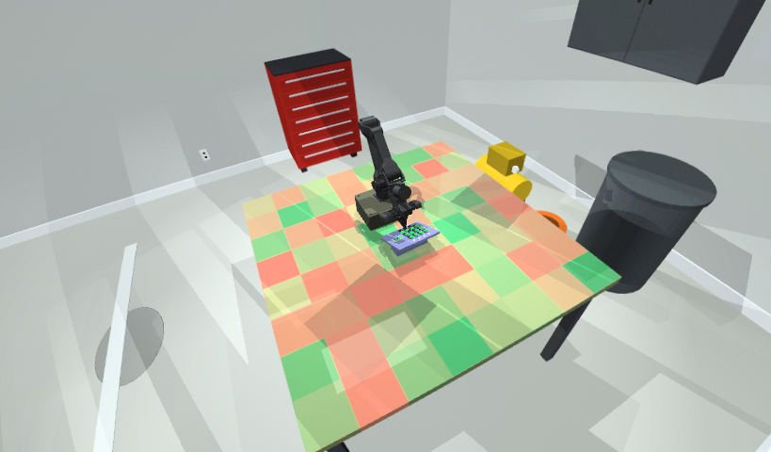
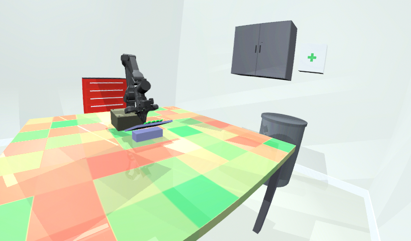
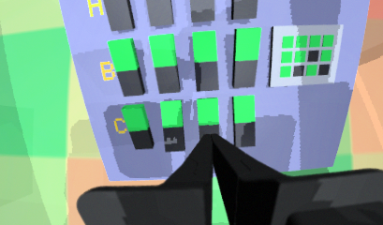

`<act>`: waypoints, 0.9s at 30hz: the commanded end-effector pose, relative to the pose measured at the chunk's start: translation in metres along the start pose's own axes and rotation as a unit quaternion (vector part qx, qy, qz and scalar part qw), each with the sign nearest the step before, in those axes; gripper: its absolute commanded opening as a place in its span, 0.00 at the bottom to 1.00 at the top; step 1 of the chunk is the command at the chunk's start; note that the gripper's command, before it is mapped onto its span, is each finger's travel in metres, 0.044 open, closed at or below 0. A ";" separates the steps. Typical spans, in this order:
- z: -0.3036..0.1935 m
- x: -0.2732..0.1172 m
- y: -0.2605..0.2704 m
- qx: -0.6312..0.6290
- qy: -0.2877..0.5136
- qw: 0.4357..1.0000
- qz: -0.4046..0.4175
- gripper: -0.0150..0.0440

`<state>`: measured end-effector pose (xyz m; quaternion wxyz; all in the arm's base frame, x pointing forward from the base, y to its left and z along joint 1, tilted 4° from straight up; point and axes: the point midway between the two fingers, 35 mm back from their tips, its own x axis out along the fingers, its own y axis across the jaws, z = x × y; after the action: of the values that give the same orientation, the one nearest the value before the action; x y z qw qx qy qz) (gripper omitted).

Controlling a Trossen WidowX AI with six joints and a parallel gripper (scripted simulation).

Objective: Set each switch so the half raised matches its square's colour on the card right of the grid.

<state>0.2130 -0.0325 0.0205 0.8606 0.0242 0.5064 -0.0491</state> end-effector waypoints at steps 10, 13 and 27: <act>0.001 0.002 0.000 -0.002 -0.002 1.000 0.001 0.25; 0.001 0.002 0.000 -0.002 -0.002 1.000 0.001 0.25; 0.004 -0.055 0.000 -0.002 0.011 1.000 0.001 0.25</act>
<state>0.2007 -0.0311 0.0417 0.8527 0.0263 0.5193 -0.0495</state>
